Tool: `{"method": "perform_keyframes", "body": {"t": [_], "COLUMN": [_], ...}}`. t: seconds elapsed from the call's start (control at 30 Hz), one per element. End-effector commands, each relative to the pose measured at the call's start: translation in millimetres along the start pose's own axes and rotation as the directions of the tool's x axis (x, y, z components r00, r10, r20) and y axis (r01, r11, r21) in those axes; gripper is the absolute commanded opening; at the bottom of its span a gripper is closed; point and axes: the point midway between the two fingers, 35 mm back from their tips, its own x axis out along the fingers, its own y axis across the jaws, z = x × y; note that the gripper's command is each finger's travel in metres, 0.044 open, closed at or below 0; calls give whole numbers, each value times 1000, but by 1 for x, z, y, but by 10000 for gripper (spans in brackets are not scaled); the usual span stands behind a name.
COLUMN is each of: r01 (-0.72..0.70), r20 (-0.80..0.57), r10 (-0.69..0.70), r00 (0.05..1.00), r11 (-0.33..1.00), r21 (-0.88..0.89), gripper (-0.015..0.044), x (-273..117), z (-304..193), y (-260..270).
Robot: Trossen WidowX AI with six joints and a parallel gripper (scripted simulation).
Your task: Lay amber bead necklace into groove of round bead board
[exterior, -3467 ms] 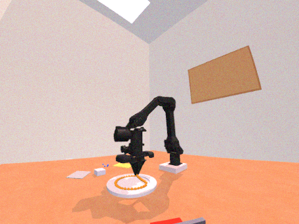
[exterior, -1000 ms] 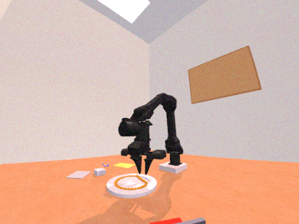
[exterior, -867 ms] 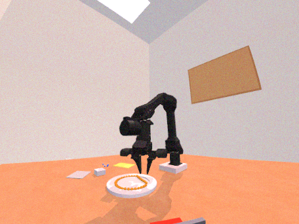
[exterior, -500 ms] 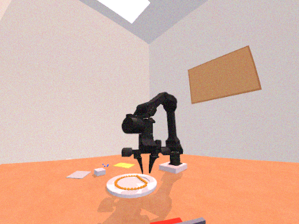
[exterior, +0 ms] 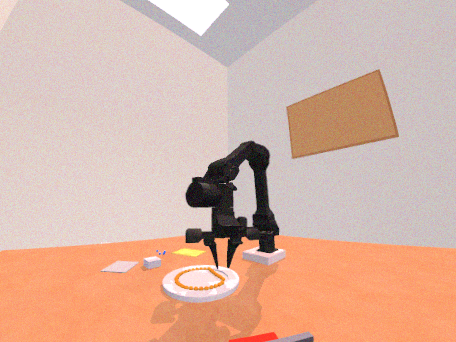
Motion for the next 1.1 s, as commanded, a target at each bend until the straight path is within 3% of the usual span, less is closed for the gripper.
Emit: {"method": "perform_keyframes", "body": {"t": [0.0, 0.63, 0.8, 1.07], "r01": [1, -2, -4, -4], "r20": [1, -2, -4, -4], "r10": [-1, 2, 4, 4], "r00": [1000, 1000, 1000, 1000], "r11": [1000, 1000, 1000, 1000], "r21": [-1, -9, -3, -3], "gripper": [120, 120, 0, 0], "x": [5, 31, 28, 28], "z": [0, 0, -1, -1], "y": [0, 1, 1, 1]}}
